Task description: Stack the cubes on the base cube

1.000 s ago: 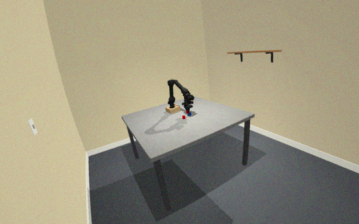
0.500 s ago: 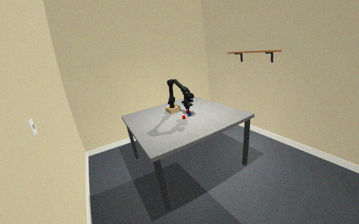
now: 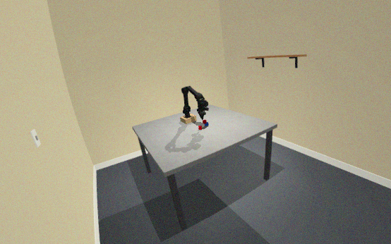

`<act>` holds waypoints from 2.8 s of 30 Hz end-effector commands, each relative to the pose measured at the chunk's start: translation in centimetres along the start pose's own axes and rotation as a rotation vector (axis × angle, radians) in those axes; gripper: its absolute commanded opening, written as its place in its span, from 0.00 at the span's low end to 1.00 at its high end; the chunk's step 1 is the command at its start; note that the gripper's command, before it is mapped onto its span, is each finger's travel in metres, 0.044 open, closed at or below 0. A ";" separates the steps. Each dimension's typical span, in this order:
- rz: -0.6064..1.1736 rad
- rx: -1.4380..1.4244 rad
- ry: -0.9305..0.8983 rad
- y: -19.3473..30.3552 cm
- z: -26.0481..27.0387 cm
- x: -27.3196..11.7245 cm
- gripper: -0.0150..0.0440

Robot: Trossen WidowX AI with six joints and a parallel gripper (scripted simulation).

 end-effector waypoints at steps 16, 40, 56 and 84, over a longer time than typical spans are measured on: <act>0.003 0.215 0.009 4.3 -2.3 3.8 0.70; 0.003 0.215 0.009 4.3 -2.3 7.8 0.70; 0.003 0.215 0.009 4.3 -2.2 8.7 0.43; 0.003 0.216 0.006 4.1 -2.6 1.6 0.43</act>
Point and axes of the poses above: the point midway between the two fingers, 35 mm back from their tips, its own x axis out along the fingers, its own z axis across the jaws, y = z × x, the point moved 2 cm from there along -x, back along the fingers, and after that the axes turned 11 degrees about -x, right-handed, at the moved point
